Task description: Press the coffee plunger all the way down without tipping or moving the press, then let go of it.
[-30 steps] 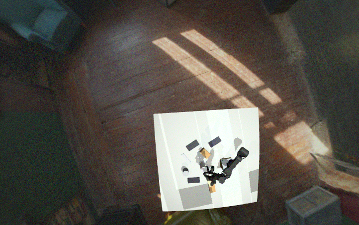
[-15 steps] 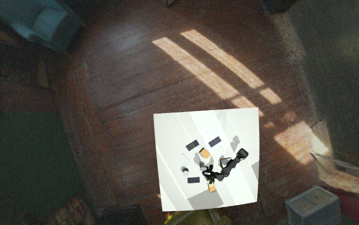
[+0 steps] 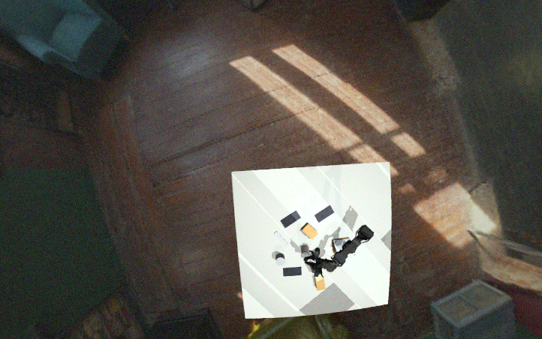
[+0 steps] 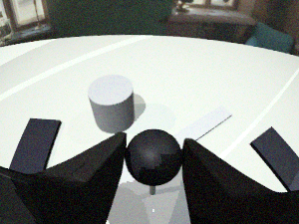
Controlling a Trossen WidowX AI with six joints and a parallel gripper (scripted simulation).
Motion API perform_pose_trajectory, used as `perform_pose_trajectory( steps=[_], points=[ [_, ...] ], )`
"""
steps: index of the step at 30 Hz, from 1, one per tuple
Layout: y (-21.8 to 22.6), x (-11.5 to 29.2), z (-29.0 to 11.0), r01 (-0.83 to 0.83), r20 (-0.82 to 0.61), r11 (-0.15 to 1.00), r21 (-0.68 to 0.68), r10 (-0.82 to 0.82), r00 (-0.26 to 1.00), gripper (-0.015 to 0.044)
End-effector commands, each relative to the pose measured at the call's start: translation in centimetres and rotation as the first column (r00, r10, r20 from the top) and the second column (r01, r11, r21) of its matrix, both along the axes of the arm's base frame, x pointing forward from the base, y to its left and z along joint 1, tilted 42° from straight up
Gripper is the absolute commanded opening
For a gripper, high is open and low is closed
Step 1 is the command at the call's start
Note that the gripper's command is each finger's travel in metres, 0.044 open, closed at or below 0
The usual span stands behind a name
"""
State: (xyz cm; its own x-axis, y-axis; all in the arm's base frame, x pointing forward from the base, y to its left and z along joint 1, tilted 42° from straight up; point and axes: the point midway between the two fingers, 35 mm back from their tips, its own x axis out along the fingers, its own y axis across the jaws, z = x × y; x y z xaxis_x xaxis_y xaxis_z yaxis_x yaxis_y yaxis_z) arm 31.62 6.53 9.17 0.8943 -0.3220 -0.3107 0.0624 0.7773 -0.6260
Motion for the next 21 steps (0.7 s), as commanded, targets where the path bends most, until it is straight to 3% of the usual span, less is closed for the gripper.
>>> perform_pose_trajectory(
  steps=[1,21],
  points=[
    [-0.92,-0.12,-1.09,0.025,-0.037,0.999,-0.039,-0.026,0.999,0.0119],
    [-0.67,0.01,-1.19,0.025,-0.037,0.999,-0.039,-0.027,0.999,0.0119]
  ],
)
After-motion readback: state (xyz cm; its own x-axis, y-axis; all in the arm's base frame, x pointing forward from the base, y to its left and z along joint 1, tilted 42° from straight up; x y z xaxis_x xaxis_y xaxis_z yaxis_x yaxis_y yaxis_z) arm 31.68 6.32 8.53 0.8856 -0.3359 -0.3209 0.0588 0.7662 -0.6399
